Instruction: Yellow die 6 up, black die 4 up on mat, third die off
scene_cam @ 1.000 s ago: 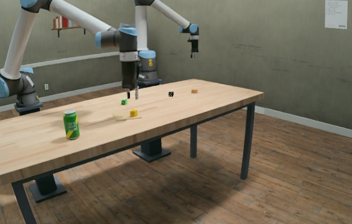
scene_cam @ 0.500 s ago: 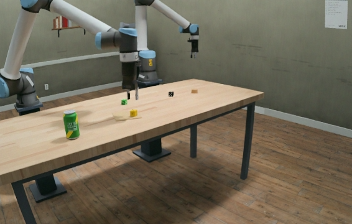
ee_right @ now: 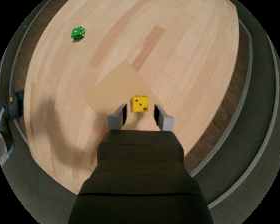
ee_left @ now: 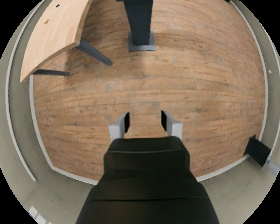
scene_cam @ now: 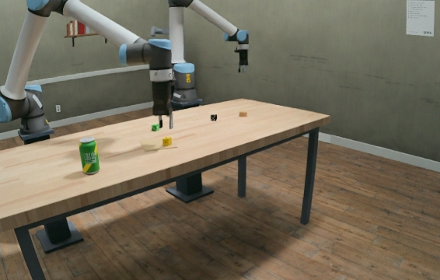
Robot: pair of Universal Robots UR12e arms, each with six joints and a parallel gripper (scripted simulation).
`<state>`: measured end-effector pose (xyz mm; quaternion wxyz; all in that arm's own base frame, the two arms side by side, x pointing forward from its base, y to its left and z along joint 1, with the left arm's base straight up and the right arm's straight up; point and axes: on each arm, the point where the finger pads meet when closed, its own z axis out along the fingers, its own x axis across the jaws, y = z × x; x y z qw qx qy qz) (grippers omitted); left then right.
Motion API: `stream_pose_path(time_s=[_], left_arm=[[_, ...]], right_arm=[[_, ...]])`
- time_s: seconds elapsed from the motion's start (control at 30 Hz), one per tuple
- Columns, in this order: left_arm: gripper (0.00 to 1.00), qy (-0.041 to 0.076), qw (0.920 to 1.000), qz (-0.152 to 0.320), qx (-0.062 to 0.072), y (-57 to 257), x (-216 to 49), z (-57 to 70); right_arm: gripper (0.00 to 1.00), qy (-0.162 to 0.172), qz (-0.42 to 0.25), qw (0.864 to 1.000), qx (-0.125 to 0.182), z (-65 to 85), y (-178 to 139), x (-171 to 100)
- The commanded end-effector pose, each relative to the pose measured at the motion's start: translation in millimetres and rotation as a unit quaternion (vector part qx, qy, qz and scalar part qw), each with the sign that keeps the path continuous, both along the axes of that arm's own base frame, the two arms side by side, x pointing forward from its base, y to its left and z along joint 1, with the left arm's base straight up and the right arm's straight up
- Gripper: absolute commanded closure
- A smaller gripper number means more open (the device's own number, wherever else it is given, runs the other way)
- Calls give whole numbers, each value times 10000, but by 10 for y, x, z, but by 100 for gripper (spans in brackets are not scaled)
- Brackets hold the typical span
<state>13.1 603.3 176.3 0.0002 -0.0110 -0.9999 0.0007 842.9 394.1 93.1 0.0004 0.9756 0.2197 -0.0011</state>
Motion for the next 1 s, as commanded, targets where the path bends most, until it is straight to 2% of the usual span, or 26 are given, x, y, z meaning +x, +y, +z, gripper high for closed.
stream_pose_path(time_s=[0.0, 0.6, 0.97], left_arm=[[0, -2, 10000, 0, 8, 6, 2, 8], [0, -2, 10000, 0, 8, 6, 2, 8], [0, -2, 10000, 0, 8, 6, 2, 8]], right_arm=[[13, -10, 0, 10000, 6, -30, 4, 6], [13, -10, 0, 10000, 6, -269, 3, 0], [13, -10, 0, 10000, 6, -329, 3, -1]])
